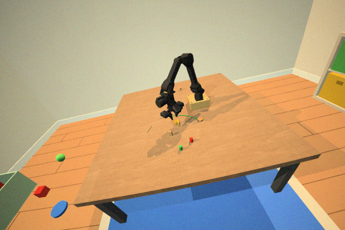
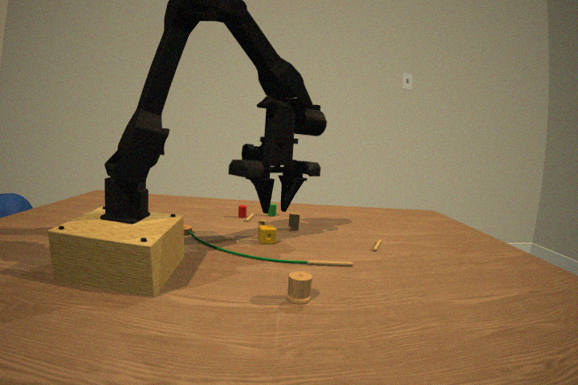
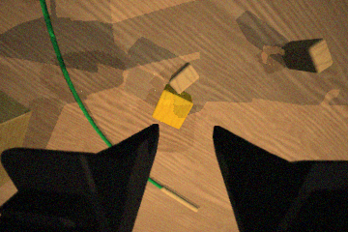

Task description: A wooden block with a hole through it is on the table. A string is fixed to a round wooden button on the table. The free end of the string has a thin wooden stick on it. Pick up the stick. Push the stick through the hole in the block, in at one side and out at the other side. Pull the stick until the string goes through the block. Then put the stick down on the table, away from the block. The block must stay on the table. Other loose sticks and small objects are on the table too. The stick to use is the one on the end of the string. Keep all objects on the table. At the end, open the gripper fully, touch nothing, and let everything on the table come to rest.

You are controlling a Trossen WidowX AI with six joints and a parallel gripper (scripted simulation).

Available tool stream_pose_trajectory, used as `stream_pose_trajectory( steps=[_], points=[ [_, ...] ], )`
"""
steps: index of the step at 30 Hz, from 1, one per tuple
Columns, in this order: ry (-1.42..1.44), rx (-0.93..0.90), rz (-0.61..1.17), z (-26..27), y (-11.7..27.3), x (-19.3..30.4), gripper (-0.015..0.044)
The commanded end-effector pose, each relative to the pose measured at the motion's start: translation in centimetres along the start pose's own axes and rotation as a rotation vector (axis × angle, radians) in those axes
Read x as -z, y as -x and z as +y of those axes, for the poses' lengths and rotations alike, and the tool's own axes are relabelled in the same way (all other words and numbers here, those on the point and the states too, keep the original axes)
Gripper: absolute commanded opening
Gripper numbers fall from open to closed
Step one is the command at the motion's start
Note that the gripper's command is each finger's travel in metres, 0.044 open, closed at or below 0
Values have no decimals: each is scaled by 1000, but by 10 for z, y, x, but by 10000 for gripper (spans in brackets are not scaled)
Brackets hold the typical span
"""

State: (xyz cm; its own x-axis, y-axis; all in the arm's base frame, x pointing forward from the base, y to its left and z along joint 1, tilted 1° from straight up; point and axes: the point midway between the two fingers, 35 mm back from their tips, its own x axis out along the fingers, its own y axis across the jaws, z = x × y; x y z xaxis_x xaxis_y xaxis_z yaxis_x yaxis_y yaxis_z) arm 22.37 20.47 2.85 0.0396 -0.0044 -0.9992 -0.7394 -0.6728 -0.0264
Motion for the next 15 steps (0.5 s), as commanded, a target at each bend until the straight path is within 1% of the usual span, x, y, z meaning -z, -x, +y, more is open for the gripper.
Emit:
stream_pose_trajectory(
  steps=[1,6,15],
  points=[
    [0,0,0,0,0,0,135],
    [0,0,0,0,0,0,4],
    [0,0,0,0,0,0,0]
  ],
)
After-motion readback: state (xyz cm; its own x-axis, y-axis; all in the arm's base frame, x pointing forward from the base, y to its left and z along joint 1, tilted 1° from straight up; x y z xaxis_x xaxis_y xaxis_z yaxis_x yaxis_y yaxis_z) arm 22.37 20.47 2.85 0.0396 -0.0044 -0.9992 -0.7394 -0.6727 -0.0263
